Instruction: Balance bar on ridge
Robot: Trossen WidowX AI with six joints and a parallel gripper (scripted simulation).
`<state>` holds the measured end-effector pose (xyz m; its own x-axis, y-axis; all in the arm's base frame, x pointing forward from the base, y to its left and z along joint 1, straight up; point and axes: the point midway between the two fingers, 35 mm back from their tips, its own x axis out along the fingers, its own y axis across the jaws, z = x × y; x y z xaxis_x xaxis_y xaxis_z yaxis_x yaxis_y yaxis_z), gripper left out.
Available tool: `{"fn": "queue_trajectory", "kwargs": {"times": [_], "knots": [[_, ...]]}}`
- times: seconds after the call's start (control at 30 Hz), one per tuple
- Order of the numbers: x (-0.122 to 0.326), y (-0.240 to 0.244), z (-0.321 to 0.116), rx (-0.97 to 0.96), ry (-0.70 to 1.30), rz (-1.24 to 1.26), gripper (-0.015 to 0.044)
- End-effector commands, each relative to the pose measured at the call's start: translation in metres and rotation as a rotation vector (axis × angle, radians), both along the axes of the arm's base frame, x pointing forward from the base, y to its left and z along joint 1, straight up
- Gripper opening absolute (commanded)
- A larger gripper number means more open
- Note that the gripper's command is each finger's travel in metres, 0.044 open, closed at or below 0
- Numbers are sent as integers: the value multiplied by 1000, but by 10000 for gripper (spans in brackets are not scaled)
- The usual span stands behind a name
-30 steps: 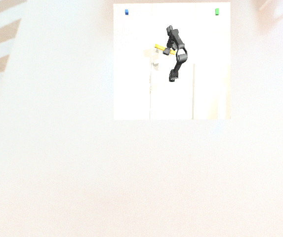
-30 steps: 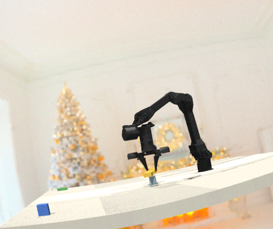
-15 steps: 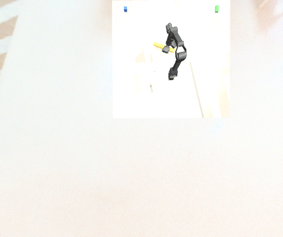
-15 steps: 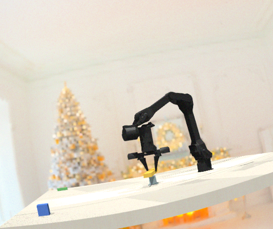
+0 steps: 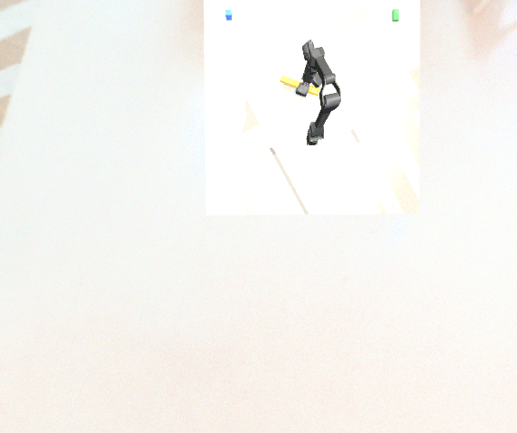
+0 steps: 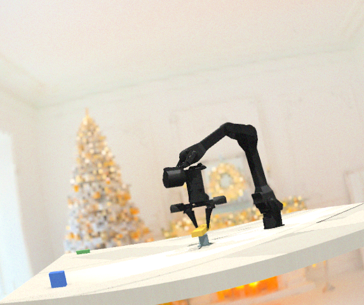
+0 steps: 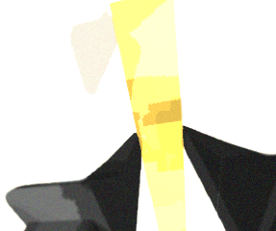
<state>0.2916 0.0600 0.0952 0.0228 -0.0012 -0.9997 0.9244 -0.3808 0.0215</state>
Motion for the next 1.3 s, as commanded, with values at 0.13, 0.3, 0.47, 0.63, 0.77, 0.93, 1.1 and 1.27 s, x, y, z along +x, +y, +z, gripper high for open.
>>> {"fn": "queue_trajectory", "kwargs": {"times": [0.13, 0.3, 0.47, 0.63, 0.77, 0.93, 1.1, 1.27], "knots": [[0, 1, -1, 6, 0, -6, 0], [0, 1, -2, 6, 0, -6, 0], [0, 1, -2, 6, 0, -6, 0], [0, 1, -2, 6, 0, -6, 0], [0, 1, -3, 6, 0, -6, 0], [0, 1, -3, 6, 0, -6, 0], [0, 1, -4, 6, 0, -6, 0], [0, 1, -4, 6, 0, -6, 0]]}}
